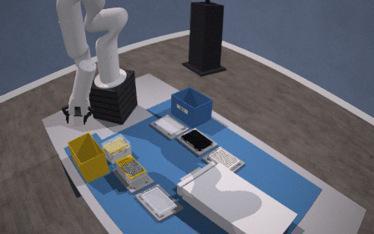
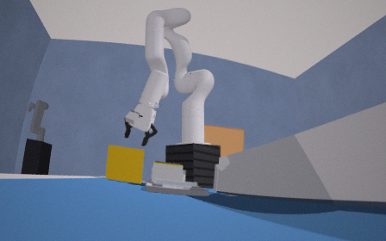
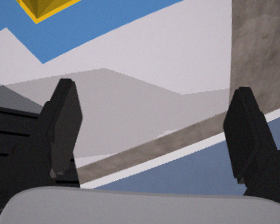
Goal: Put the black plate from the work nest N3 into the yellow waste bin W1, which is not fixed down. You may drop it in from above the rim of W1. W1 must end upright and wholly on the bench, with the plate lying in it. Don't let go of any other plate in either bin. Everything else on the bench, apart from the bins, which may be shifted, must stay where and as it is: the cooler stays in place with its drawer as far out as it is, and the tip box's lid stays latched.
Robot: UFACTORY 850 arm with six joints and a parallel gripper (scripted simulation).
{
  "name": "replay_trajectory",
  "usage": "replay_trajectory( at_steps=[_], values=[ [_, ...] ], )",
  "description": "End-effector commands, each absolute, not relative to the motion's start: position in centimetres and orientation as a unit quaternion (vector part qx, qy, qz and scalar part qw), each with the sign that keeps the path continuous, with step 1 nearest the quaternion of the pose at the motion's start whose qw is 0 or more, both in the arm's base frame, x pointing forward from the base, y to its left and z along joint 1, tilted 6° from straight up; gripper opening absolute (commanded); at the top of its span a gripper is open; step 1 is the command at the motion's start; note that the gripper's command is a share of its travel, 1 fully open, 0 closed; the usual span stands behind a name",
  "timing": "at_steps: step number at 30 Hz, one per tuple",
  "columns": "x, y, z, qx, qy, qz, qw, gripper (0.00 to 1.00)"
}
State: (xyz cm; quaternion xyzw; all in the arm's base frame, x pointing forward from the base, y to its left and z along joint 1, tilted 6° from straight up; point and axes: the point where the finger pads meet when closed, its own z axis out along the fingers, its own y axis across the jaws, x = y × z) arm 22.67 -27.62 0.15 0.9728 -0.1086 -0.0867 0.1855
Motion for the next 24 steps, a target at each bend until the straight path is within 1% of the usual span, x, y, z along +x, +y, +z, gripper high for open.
replay_trajectory(
  at_steps=[1,17,18,23,24],
  values=[
    [24.1,-26.5,0.5,0.975,-0.097,-0.088,0.18,1.0],
    [28.5,-22.3,1.3,0.98,-0.074,-0.082,0.167,1.0],
    [28.9,-21.9,1.4,0.982,-0.062,-0.076,0.16,1.0],
    [29.8,-20.8,1.6,0.982,-0.062,-0.076,0.16,1.0],
    [30.1,-20.4,1.6,0.985,-0.051,-0.07,0.151,1.0]
  ],
)
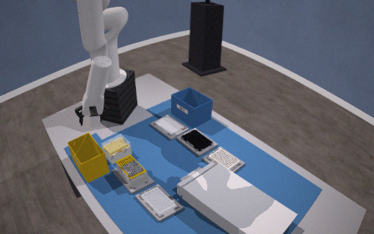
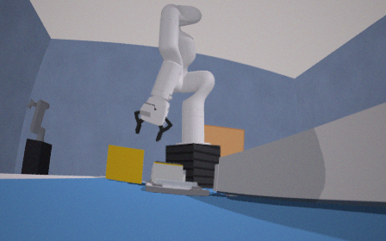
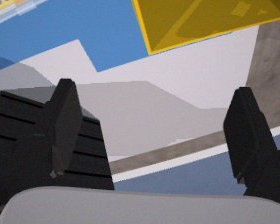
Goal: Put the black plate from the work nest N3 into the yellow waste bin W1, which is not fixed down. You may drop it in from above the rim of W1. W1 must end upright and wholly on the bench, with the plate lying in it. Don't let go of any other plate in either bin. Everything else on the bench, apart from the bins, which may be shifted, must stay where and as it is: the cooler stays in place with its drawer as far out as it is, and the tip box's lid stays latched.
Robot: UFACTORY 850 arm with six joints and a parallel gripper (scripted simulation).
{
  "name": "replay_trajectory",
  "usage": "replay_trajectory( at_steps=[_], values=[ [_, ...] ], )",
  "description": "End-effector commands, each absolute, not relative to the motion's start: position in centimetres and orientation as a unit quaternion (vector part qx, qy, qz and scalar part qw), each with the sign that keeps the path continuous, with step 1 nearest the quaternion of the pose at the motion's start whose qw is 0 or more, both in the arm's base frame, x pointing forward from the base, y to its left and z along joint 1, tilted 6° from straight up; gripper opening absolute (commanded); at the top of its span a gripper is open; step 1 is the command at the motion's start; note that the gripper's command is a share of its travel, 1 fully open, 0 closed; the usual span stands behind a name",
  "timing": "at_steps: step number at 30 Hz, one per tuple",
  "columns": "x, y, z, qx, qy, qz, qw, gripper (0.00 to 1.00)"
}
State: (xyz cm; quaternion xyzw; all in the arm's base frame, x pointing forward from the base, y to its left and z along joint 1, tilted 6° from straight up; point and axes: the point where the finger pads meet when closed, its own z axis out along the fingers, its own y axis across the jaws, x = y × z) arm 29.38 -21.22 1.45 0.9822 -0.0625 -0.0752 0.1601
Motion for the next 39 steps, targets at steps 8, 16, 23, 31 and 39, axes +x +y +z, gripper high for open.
replay_trajectory(
  at_steps=[8,16,23,31,39],
  values=[
    [32.5,-17.4,2.1,0.987,-0.038,-0.062,0.142,1.0],
    [34.0,-15.1,2.4,0.99,-0.026,-0.054,0.131,1.0],
    [35.8,-12.3,2.8,0.992,-0.013,-0.044,0.12,1.0],
    [37.2,-9.7,3.2,0.994,0.0,-0.033,0.109,1.0],
    [38.8,-6.6,3.7,0.995,0.013,-0.021,0.097,1.0]
  ],
)
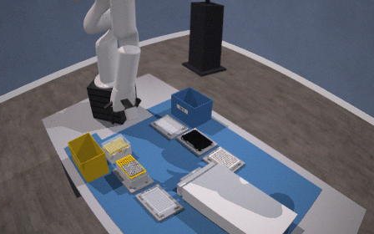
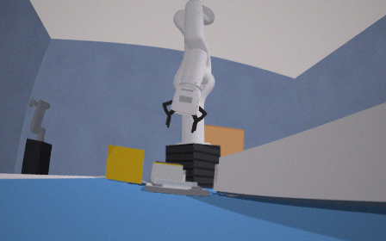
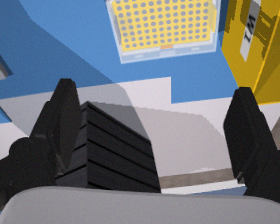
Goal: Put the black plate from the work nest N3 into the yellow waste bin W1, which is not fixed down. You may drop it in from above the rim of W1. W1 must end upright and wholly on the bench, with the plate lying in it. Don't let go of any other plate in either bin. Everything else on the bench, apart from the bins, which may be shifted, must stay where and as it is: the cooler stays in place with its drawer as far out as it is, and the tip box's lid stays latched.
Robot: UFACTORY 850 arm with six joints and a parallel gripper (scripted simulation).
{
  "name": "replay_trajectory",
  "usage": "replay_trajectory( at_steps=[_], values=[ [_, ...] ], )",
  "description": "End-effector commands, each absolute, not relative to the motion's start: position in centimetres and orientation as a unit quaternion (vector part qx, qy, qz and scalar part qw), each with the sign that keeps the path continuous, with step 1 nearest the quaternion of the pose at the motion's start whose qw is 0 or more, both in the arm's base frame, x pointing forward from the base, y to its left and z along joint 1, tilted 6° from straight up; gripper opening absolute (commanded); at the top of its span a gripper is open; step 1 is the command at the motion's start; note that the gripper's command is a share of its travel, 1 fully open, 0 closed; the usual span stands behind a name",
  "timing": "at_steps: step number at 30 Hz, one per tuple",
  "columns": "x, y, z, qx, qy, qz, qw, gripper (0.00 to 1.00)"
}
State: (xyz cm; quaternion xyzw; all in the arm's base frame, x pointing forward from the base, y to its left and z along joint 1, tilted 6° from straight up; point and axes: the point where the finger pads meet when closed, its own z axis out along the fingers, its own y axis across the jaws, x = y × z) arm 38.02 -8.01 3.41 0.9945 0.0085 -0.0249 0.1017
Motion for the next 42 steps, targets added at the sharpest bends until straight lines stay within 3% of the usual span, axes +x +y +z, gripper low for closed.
replay_trajectory(
  at_steps=[1,33,42],
  values=[
    [39.0,-6.2,3.7,0.995,0.013,-0.021,0.097,1.0],
    [43.1,6.2,5.9,0.996,0.07,0.032,0.043,1.0],
    [43.2,6.5,5.9,0.996,0.07,0.032,0.043,1.0]
  ],
)
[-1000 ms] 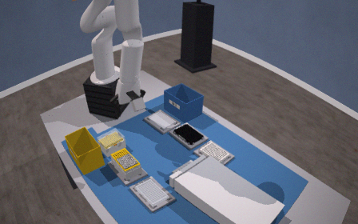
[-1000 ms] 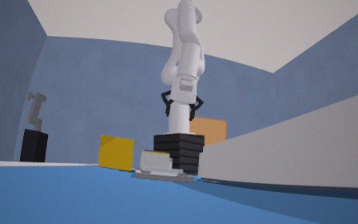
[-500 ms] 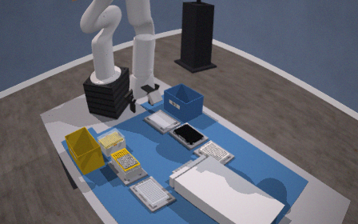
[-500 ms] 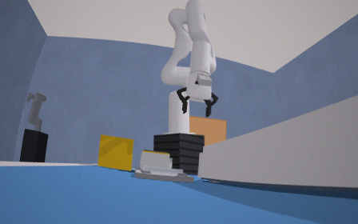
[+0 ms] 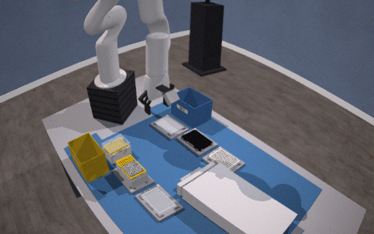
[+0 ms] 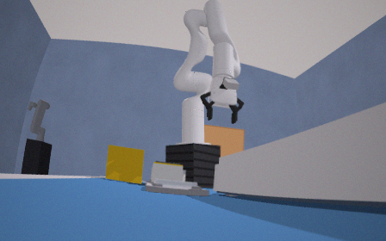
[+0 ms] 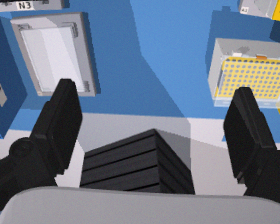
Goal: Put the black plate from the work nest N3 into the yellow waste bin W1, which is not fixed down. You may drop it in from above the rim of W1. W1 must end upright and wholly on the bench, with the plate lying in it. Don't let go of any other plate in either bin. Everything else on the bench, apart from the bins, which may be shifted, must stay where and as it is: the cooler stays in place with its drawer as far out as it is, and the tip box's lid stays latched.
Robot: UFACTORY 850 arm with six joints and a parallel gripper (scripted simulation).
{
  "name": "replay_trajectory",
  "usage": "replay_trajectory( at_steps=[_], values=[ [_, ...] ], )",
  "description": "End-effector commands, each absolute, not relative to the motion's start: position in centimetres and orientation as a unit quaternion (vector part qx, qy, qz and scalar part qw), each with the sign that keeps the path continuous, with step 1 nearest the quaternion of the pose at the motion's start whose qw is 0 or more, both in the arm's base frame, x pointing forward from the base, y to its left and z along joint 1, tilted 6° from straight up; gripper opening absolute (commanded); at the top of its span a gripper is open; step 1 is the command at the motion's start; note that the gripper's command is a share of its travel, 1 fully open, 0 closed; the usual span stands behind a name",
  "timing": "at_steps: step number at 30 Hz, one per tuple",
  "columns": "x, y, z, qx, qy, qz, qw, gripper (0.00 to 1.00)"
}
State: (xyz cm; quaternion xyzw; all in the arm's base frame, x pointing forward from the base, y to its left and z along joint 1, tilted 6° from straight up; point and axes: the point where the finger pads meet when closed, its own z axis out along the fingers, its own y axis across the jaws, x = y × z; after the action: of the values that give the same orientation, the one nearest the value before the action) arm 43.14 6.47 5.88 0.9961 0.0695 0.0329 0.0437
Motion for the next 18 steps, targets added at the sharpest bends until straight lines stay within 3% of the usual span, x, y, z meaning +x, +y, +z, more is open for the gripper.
replay_trajectory(
  at_steps=[1,18],
  values=[
    [43.2,6.5,5.9,0.996,0.07,0.032,0.043,1.0],
    [43.8,10.8,3.5,0.997,0.056,0.033,0.042,1.0]
  ],
)
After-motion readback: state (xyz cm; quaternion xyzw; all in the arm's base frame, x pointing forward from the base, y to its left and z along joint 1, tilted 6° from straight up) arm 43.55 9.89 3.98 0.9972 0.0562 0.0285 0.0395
